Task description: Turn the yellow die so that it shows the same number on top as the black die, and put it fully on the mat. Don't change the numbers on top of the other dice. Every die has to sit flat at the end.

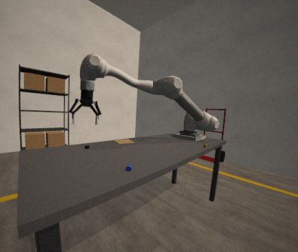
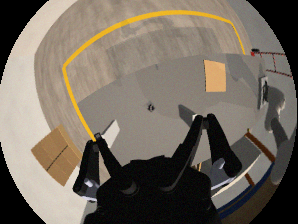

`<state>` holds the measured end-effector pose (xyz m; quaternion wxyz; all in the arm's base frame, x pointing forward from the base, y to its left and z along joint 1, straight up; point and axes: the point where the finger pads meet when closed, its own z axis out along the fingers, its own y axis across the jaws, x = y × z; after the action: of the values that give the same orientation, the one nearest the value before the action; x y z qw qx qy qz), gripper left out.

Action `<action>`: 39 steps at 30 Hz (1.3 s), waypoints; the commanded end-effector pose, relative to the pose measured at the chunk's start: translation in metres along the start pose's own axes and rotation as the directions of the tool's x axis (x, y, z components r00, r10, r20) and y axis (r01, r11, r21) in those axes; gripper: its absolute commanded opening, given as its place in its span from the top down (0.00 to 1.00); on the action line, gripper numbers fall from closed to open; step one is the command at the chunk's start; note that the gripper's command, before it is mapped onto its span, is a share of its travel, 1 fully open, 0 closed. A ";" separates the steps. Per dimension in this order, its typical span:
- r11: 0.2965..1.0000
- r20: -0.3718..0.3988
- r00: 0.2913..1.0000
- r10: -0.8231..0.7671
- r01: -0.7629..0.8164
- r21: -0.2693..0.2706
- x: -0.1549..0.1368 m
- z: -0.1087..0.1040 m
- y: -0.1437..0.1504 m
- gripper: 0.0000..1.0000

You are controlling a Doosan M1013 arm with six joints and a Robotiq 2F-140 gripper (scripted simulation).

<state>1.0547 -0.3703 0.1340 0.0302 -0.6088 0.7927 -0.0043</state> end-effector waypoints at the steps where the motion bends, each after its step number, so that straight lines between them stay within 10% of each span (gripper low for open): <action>1: 0.993 -0.036 0.993 -0.115 0.113 -0.046 -0.027 0.010 0.005 0.00; 21: 0.993 -0.036 0.993 -0.115 0.113 -0.046 -0.027 0.015 0.005 0.00; 39: 0.993 -0.036 0.993 -0.115 0.113 -0.046 -0.023 0.103 0.009 0.00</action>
<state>1.0576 -0.3426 0.0340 0.0010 -0.6533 0.7571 -0.0001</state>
